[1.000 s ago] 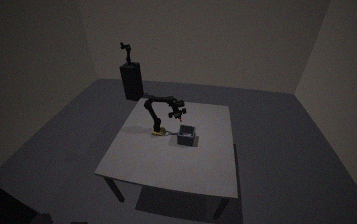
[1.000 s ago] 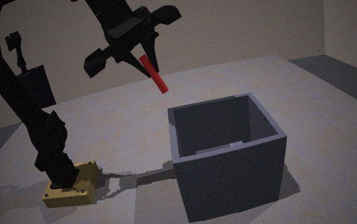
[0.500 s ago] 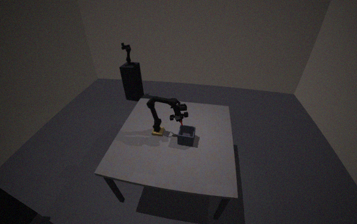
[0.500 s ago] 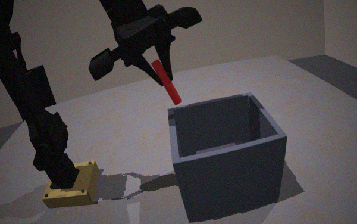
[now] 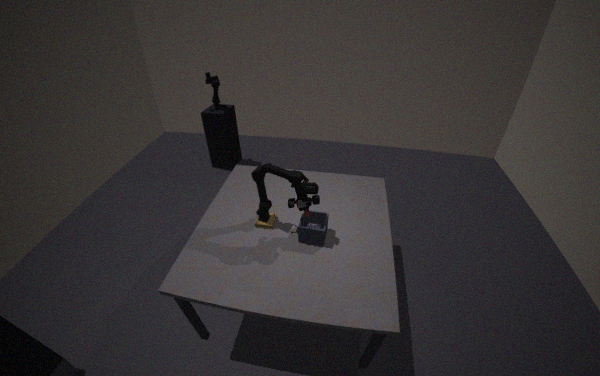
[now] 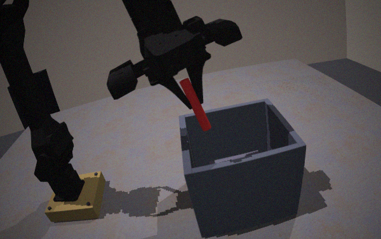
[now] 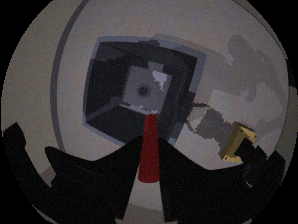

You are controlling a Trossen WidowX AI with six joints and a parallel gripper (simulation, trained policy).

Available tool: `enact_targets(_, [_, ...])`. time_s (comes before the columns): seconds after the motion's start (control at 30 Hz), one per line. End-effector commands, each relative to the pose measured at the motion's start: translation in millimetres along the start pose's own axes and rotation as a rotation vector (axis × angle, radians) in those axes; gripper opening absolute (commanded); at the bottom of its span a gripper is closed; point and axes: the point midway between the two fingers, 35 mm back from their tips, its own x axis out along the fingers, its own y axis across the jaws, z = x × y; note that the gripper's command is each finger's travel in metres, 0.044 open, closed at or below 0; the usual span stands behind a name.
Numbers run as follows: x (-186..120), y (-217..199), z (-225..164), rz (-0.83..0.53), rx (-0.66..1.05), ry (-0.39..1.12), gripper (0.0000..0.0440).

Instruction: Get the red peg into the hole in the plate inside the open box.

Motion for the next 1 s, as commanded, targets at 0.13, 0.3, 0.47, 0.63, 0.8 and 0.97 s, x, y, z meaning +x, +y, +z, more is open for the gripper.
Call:
enact_targets(0.13, [19.2, 5.2, 13.4, -0.025, -0.004, 0.016, 0.0000])
enact_targets(0.3, [34.0, 8.0, 20.7, -0.040, -0.011, 0.029, 0.0000])
enact_targets(0.47, [50.3, 11.0, 24.3, -0.050, -0.019, 0.048, 0.0000])
enact_targets(0.63, [64.3, 15.4, 26.6, -0.053, -0.033, 0.066, 0.0000])
enact_targets(0.8, [80.0, 19.0, 27.6, -0.059, -0.060, 0.080, 0.0000])
enact_targets(0.97, [95.7, 20.4, 28.3, -0.069, -0.086, 0.090, 0.0000])
